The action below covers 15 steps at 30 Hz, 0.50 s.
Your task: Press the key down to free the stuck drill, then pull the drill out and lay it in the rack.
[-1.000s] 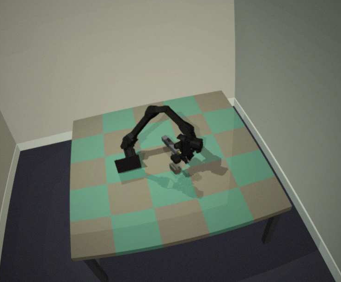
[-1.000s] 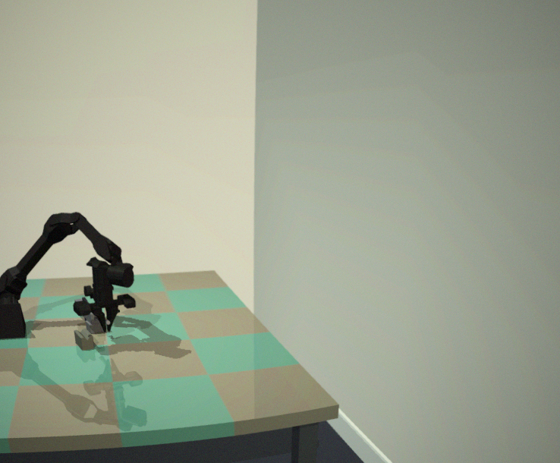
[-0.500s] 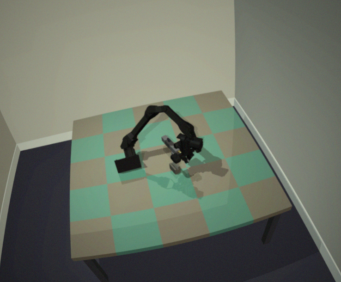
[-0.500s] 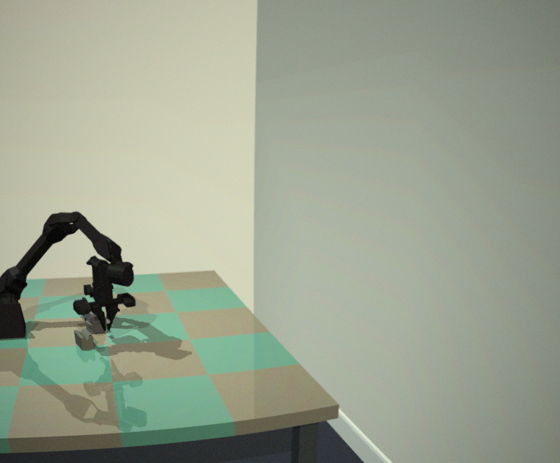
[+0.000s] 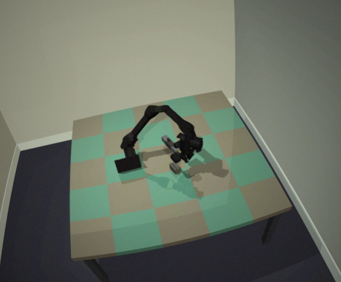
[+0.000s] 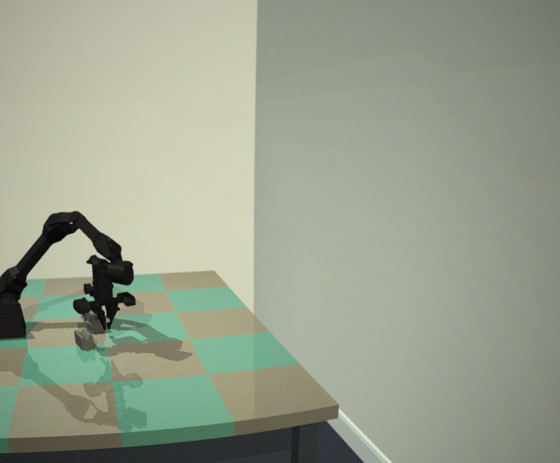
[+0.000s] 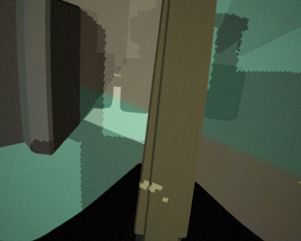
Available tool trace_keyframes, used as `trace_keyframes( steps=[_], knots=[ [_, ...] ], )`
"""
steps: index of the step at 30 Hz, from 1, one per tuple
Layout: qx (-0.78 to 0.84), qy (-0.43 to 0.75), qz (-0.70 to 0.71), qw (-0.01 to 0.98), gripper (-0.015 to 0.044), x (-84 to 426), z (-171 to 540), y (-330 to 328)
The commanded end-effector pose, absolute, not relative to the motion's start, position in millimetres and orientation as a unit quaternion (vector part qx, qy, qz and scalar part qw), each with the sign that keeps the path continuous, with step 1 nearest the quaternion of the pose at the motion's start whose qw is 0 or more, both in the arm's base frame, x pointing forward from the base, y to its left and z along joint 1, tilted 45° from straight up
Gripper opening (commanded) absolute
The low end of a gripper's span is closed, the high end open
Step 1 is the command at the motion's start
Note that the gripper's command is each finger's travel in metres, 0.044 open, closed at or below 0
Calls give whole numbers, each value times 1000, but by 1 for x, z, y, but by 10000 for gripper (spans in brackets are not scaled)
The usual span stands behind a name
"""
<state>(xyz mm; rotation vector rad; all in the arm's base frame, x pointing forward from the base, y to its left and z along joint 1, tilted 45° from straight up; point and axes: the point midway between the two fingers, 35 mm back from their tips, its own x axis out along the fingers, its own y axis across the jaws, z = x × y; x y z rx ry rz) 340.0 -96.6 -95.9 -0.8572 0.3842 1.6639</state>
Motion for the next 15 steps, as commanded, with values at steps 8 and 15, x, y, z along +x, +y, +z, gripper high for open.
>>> trace_keyframes(
  steps=[8, 15],
  knots=[
    [-370, 164, 710, 576, 0, 342, -93, -100],
    [-370, 164, 710, 576, 0, 342, -92, -101]
  ],
)
